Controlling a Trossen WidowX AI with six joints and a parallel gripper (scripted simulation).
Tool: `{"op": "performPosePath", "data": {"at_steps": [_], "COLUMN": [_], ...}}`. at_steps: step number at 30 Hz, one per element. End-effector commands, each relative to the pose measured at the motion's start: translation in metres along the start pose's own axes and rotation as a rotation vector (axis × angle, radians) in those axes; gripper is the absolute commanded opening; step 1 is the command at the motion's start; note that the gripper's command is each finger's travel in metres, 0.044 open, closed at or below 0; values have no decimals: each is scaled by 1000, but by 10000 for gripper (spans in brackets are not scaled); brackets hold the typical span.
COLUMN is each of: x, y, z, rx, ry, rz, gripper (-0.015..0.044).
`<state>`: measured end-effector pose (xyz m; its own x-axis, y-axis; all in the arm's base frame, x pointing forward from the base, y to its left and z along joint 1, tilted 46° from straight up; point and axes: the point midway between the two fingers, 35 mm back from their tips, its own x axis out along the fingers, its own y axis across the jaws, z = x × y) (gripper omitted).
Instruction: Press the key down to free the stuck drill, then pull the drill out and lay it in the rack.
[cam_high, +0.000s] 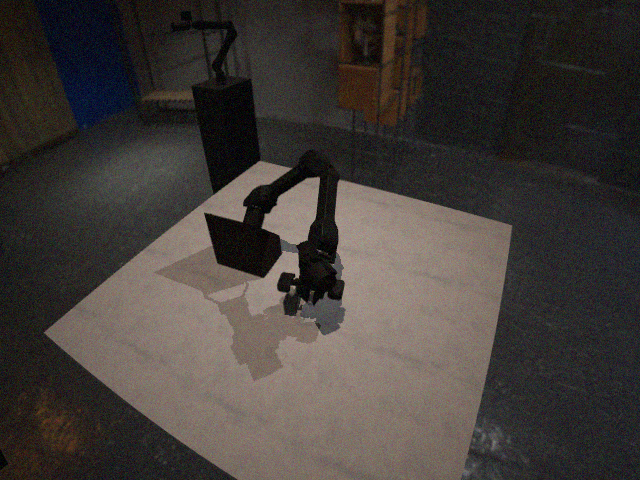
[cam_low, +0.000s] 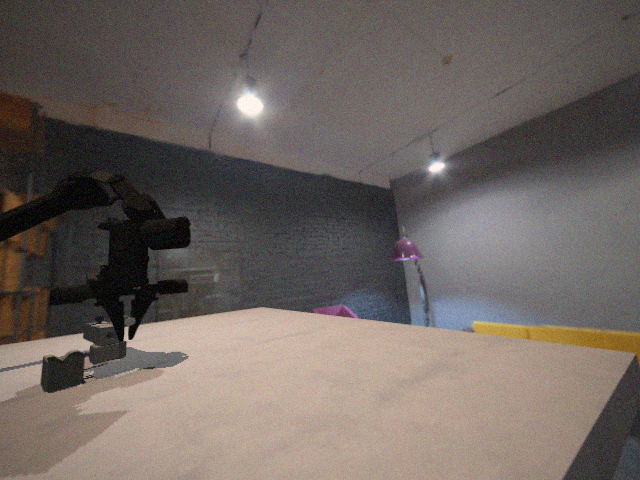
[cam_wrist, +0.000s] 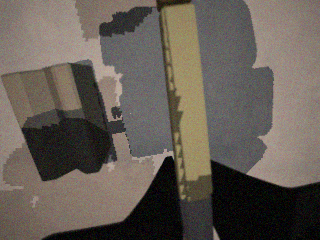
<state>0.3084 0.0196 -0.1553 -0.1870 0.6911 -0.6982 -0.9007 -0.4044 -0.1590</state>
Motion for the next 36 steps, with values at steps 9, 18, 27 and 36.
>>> {"op": "performPosePath", "data": {"at_steps": [9,18,27,36], "x": [-7,-10,-10,-12], "y": [-1,-1,12,24], "z": [0,-1,-4,-8], "rx": [-8,-8,-7,-7], "ry": [4,4,5,5], "rz": [1,1,2,2], "gripper": [0,0,0,0]}}
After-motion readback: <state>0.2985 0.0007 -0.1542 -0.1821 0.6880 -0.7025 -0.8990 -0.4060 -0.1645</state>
